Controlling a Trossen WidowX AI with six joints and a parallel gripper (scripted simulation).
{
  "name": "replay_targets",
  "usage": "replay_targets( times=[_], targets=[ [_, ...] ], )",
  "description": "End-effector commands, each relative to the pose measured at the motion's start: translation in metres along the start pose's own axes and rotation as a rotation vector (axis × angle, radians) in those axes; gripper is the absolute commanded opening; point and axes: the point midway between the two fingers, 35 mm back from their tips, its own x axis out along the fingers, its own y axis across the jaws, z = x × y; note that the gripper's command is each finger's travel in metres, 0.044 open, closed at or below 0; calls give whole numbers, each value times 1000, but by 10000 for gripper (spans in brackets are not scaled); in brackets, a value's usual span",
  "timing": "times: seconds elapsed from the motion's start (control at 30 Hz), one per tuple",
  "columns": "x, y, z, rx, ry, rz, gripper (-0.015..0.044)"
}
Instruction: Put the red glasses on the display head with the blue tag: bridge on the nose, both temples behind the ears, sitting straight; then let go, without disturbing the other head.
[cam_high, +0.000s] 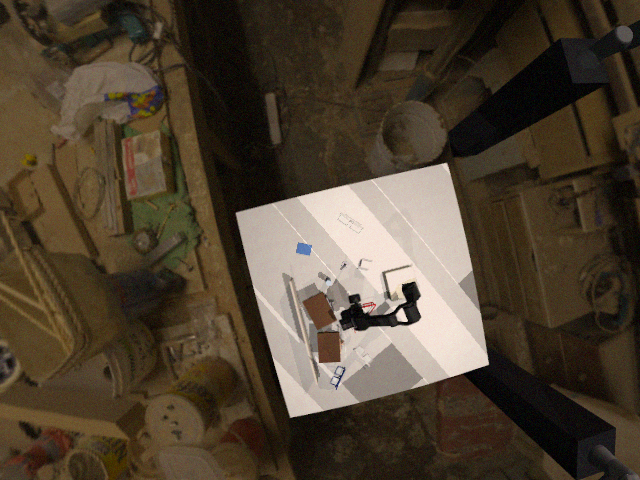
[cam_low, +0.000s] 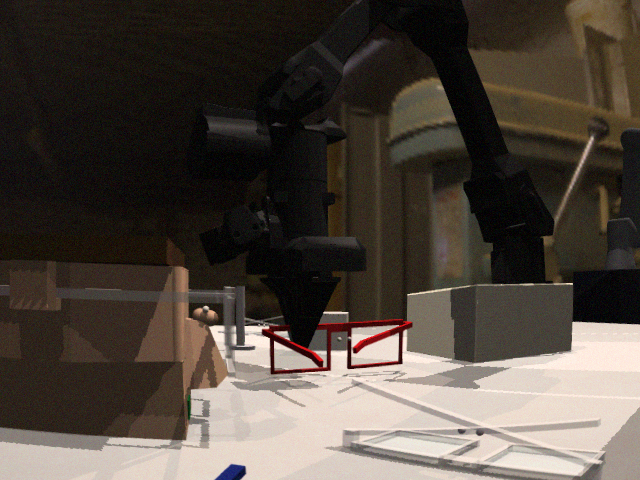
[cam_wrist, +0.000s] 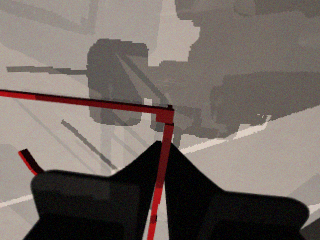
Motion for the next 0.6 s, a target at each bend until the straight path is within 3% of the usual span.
replay_targets(
  times=[0.0,0.27,0.57],
  targets=[
    [-30,2,6,4,-23,4,0],
    [-90,3,-1,6,-19,2,0],
    [-94,5,-1,-4,-19,2,0]
  ],
)
